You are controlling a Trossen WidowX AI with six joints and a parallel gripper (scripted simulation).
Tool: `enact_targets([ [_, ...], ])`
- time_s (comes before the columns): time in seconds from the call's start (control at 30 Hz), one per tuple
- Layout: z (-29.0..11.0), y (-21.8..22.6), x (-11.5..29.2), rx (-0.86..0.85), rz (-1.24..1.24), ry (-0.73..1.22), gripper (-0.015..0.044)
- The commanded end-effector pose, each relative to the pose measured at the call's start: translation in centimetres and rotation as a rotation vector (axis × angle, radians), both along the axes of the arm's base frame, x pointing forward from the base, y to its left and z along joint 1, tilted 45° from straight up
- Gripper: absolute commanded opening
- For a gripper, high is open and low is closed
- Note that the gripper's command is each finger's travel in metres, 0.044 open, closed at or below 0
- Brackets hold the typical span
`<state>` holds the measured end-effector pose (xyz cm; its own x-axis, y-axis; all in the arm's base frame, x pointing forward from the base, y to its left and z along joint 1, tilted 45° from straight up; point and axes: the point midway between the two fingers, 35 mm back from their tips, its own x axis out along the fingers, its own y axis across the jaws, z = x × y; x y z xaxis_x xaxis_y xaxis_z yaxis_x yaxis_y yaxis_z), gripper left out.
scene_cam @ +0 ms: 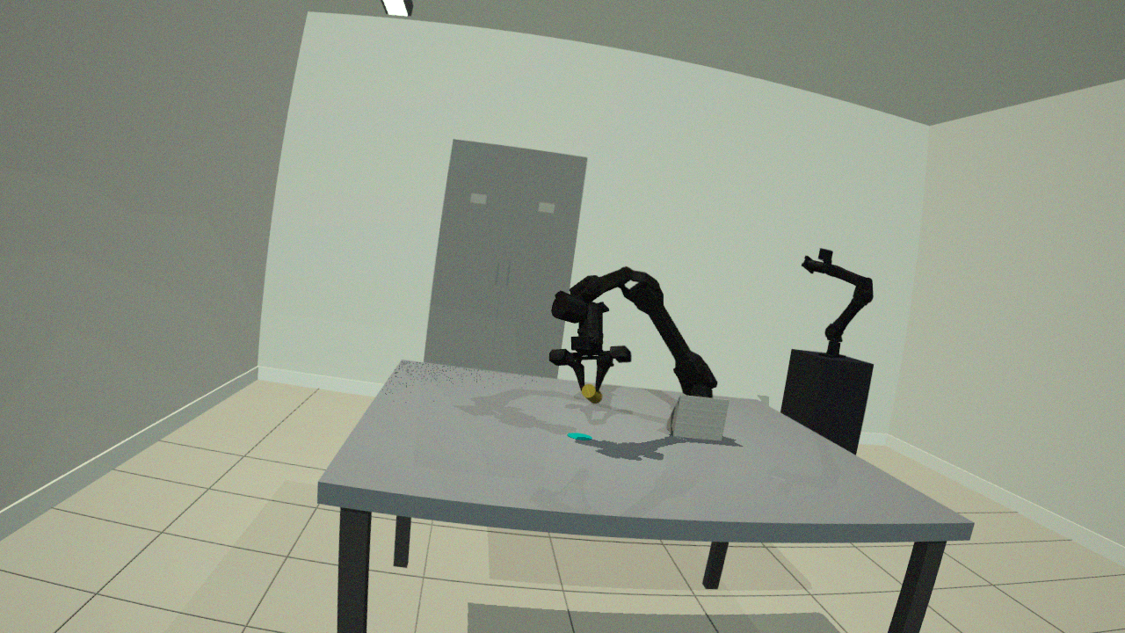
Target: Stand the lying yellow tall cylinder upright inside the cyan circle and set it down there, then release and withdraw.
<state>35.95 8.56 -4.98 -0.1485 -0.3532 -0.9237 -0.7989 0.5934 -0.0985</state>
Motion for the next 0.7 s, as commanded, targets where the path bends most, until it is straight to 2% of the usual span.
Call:
enact_targets([
  [0.0,0.07,0.11,0.08,0.036,0.002,-0.012,0.0105],
  [0.67,-0.44,-0.1,0.17,0.178,-0.002,-0.064,0.0105],
])
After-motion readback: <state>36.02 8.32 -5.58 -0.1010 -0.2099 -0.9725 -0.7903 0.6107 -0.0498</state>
